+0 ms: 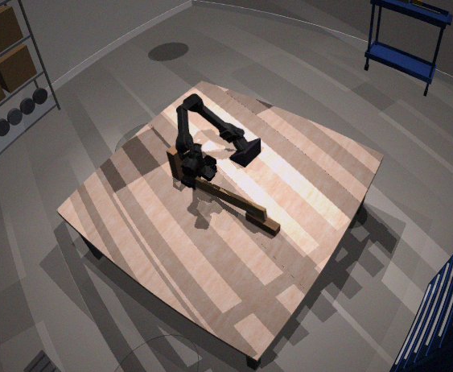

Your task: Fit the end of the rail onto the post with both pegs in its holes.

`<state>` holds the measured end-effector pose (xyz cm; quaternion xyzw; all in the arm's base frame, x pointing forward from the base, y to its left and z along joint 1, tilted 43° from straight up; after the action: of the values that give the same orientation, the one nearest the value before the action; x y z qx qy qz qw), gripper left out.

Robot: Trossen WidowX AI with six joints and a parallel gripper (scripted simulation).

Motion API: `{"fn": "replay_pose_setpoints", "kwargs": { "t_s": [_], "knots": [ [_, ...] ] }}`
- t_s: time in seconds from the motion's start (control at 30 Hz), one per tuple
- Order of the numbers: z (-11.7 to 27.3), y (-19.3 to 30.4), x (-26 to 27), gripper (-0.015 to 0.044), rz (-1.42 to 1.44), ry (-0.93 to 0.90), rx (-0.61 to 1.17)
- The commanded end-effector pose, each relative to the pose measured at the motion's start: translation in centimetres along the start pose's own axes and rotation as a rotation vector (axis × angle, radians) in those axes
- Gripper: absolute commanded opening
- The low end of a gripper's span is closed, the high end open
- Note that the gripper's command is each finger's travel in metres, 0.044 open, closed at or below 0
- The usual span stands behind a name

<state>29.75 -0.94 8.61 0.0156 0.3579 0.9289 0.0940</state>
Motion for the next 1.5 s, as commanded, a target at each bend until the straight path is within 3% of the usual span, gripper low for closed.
{"fn": "replay_pose_setpoints", "kwargs": {
  "t_s": [0.0,0.53,1.03,1.27,1.47],
  "knots": [
    [-0.8,0.1,0.1,0.044,0.006,-0.002,0.007],
    [-3.1,0.2,0.3,0.044,0.003,-0.003,0.011],
    [-3.1,0.2,0.3,0.0046,0.003,-0.003,0.011],
    [-3.1,0.2,0.3,0.0,0.003,-0.003,0.011],
    [-3.1,0.2,0.3,0.0,0.003,-0.003,0.011]
  ]
}}
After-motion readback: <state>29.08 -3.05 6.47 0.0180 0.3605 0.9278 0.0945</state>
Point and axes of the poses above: the point midway between the two fingers, 35 mm back from their tips, its own z axis back along the fingers, its own x axis across the jaws, y = z × x, the point moved 6 cm from there along z, back along the fingers, and after that the axes turned 2 degrees about -z, right-handed, at the moved point
